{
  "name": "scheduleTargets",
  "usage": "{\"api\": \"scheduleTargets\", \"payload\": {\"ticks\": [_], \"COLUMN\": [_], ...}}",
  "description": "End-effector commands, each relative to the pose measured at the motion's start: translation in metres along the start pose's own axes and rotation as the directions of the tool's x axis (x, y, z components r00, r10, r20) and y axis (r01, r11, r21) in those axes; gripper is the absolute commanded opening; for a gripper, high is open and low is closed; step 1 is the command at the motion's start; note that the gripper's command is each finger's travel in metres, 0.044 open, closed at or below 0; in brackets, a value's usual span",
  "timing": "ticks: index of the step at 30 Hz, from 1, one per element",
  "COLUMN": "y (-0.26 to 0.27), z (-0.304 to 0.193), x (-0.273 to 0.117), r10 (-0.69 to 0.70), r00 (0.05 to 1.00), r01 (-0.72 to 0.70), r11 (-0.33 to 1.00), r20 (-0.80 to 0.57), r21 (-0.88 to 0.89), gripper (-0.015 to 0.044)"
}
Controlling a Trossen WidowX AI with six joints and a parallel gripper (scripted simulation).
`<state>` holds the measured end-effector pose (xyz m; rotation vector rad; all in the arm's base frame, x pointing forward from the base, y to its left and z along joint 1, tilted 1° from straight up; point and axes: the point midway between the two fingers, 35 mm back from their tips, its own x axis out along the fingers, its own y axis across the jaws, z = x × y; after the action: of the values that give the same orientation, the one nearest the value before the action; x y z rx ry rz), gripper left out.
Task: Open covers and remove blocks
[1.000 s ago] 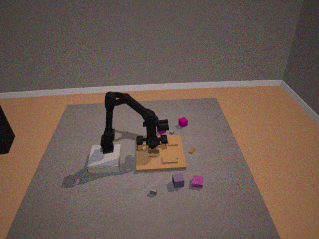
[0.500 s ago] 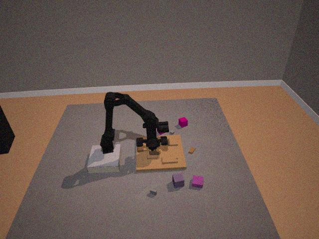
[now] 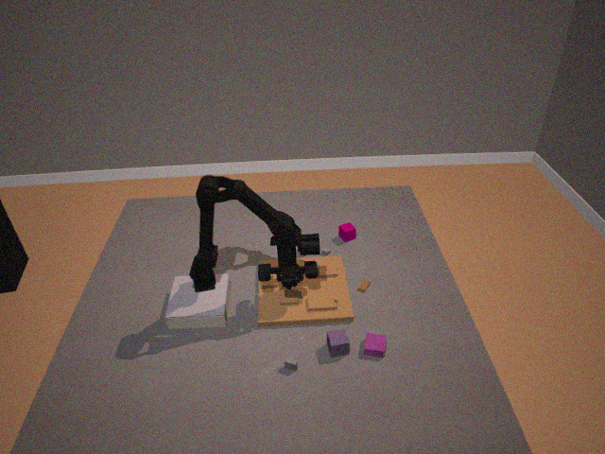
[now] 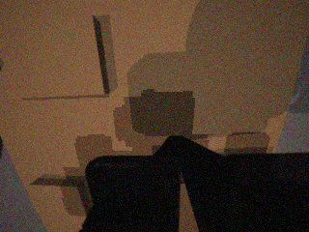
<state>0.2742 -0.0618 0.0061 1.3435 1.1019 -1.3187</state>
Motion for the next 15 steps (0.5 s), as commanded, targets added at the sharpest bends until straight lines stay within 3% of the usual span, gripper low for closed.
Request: {"api": "scheduleTargets", "payload": {"ticks": [1, 15], "y": [-0.002, -0.001], "z": [0.003, 0.005], "x": [-0.002, -0.02], "r10": [-0.008, -0.008], "r00": [1.0, 1.0], "r01": [0.008, 0.008], "r11": [1.0, 1.0], "r20": [0.007, 0.008], "r21": [-0.001, -0.001], "gripper": [0.0, 0.0]}}
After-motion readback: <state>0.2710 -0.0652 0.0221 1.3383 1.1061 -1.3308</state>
